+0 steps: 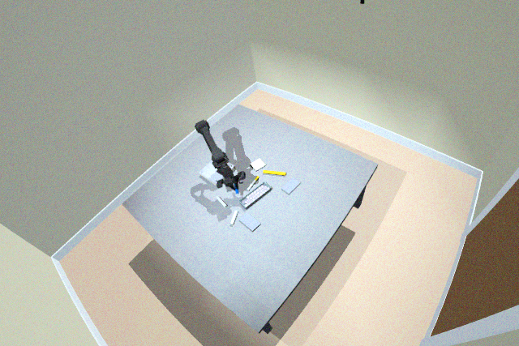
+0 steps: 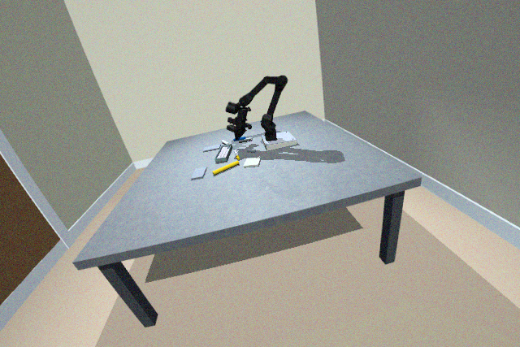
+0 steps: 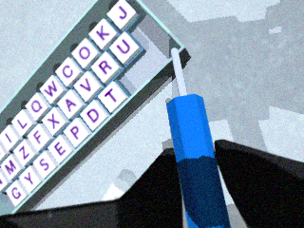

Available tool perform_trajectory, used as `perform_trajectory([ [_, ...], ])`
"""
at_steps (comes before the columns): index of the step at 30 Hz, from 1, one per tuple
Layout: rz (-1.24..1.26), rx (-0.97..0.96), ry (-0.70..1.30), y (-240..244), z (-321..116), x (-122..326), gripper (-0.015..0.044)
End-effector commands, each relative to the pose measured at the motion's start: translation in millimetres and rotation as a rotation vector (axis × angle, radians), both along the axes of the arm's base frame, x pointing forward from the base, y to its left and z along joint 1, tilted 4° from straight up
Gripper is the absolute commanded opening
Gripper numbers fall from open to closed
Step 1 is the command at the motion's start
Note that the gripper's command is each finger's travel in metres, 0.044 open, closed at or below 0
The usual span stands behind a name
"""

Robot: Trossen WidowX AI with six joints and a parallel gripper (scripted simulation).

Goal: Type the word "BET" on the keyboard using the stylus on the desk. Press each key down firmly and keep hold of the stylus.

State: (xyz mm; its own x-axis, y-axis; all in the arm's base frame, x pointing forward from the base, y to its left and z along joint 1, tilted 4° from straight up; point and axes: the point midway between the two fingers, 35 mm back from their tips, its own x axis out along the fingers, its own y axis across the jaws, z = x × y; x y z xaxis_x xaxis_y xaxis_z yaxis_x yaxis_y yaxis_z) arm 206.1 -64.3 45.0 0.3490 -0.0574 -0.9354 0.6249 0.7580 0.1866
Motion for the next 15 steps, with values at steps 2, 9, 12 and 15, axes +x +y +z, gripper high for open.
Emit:
perform_trajectory([
  [2, -0.048, 0.129, 0.011, 12.4, 6.1, 14.7, 0.0000],
  [9, -0.133, 0.318, 0.057, 30.8, 12.0, 33.4, 0.0000],
  [12, -0.172, 0.397, 0.084, 38.6, 14.6, 41.3, 0.0000],
  [15, -0.214, 0.476, 0.114, 46.3, 17.1, 49.3, 0.0000],
])
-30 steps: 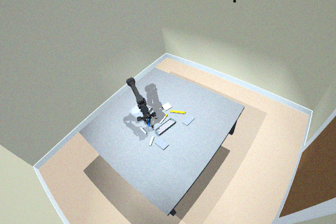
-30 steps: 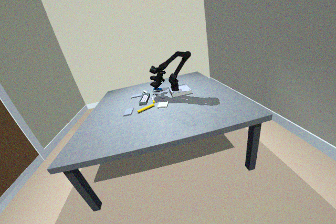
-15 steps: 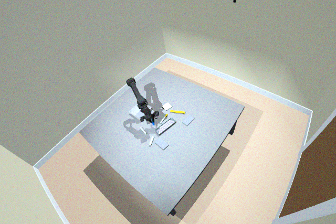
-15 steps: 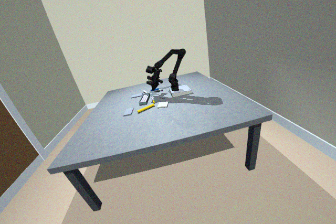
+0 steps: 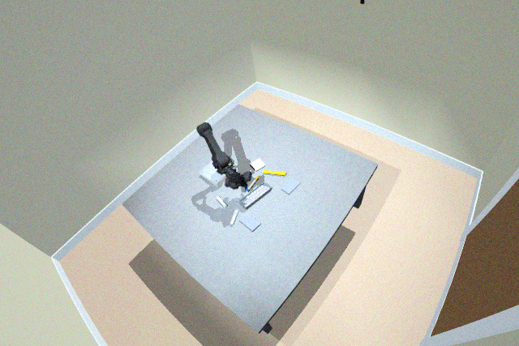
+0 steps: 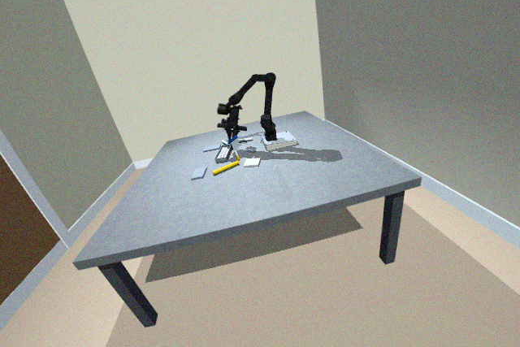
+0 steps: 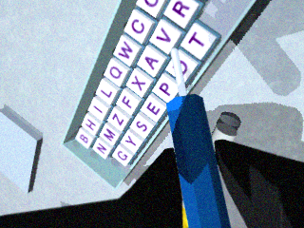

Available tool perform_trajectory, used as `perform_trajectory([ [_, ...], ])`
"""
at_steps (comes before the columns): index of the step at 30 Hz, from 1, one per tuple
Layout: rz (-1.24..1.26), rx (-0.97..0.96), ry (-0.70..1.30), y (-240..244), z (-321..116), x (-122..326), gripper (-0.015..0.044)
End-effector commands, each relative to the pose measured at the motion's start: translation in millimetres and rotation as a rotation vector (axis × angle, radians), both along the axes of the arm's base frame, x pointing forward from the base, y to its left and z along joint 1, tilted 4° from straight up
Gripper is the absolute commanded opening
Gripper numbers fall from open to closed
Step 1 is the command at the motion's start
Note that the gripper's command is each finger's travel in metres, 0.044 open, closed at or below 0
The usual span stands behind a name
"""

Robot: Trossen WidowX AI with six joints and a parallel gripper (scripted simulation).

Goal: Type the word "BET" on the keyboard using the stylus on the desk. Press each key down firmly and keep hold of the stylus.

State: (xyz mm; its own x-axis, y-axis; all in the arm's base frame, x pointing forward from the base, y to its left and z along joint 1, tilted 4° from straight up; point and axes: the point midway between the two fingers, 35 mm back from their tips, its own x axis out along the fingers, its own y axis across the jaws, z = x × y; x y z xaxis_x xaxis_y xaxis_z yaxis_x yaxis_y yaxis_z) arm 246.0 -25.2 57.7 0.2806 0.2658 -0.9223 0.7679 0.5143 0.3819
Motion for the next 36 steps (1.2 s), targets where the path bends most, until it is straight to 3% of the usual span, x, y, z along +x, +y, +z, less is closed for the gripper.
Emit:
perform_trajectory([
  [1, -0.046, 0.099, 0.033, 9.7, 5.3, 12.1, 0.0000],
  [26, -0.398, 0.704, 0.454, 66.9, 23.7, 80.3, 0.0000],
  [36, -0.495, 0.840, 0.601, 79.0, 26.4, 98.7, 0.0000],
])
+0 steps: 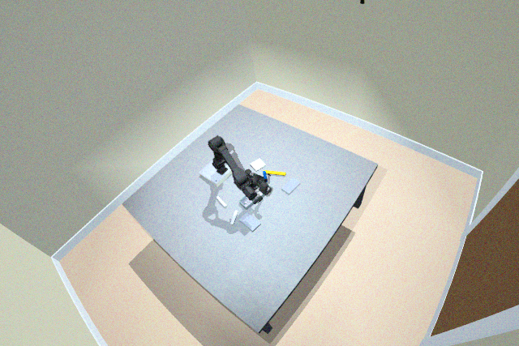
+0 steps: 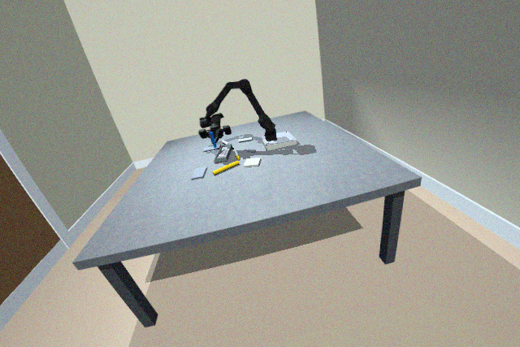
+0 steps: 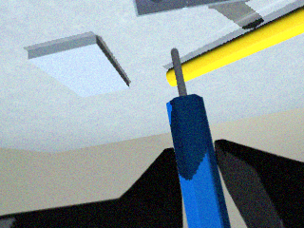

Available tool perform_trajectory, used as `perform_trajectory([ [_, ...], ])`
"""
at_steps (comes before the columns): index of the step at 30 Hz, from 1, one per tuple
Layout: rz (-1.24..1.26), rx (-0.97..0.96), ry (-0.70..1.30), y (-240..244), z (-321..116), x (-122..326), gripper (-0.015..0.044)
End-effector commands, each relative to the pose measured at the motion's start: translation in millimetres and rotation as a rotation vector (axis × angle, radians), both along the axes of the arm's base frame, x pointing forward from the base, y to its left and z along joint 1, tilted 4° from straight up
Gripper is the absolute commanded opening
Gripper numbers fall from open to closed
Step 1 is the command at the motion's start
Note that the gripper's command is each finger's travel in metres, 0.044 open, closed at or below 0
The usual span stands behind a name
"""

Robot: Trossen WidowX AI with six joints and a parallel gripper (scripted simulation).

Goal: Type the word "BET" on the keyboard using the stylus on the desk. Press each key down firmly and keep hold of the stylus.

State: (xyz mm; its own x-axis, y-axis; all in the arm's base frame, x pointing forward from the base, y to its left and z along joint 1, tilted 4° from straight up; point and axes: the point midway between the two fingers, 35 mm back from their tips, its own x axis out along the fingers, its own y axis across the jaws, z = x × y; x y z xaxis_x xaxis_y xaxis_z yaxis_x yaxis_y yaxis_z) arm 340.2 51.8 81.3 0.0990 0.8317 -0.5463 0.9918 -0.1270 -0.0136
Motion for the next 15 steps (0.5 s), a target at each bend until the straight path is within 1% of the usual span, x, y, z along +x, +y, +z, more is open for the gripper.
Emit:
perform_trajectory([
  [1, -0.013, 0.026, 0.019, 1.9, 2.9, 4.6, 0.0000],
  [4, -0.013, 0.026, 0.019, 1.6, -4.9, 4.6, 0.0000],
  [9, -0.013, 0.026, 0.019, 0.6, -30.8, 3.3, 0.0000],
  [14, -0.013, 0.026, 0.019, 0.6, -32.2, 3.2, 0.0000],
  [15, -0.013, 0.026, 0.019, 0.8, -32.6, 3.0, 0.0026],
])
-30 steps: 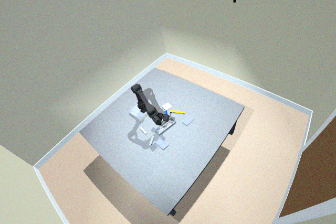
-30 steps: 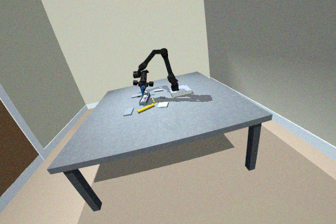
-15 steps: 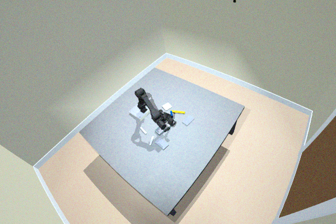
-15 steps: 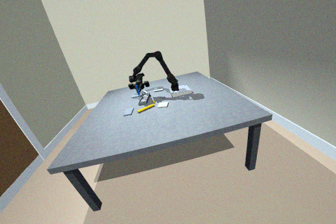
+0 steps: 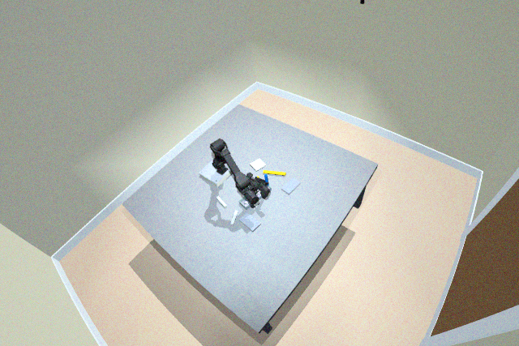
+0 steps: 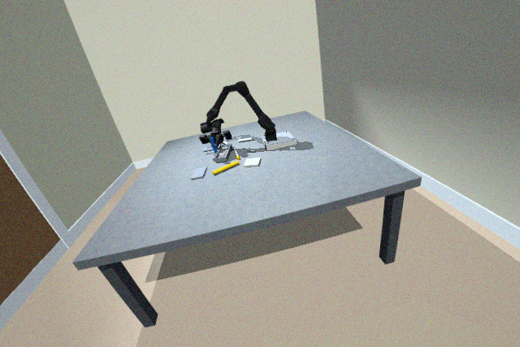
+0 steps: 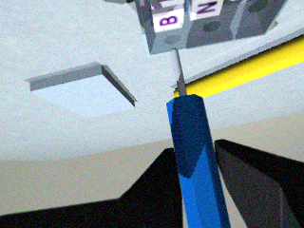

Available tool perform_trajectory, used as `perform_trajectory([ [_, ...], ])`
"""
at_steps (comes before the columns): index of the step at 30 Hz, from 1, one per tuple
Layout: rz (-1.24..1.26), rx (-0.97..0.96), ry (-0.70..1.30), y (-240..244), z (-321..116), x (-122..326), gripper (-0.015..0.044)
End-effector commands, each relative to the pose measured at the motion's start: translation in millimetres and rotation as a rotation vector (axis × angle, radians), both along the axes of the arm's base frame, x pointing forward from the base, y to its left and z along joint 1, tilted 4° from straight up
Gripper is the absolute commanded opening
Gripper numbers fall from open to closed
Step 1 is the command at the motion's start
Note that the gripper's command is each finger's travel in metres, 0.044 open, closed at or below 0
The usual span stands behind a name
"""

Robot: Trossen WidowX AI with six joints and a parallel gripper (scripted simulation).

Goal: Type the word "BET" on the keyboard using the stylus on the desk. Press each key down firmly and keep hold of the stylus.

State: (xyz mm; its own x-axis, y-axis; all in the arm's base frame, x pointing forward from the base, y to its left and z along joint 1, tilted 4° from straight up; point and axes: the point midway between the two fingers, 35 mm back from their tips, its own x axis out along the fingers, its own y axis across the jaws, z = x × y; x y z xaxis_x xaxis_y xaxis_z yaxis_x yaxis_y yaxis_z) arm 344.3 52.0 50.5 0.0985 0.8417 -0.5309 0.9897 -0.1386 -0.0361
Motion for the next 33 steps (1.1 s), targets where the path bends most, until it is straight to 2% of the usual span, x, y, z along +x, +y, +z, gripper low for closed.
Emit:
perform_trajectory([
  [1, -0.001, 0.005, -0.001, 1.0, -2.8, -1.7, 0.0052],
  [2, -0.001, 0.005, -0.001, 1.3, -3.3, -2.0, 0.0079],
  [3, -0.001, 0.005, -0.001, 1.3, -3.3, -2.0, 0.0081],
  [33, -0.001, 0.005, -0.001, 1.0, -14.0, -2.5, 0.0081],
])
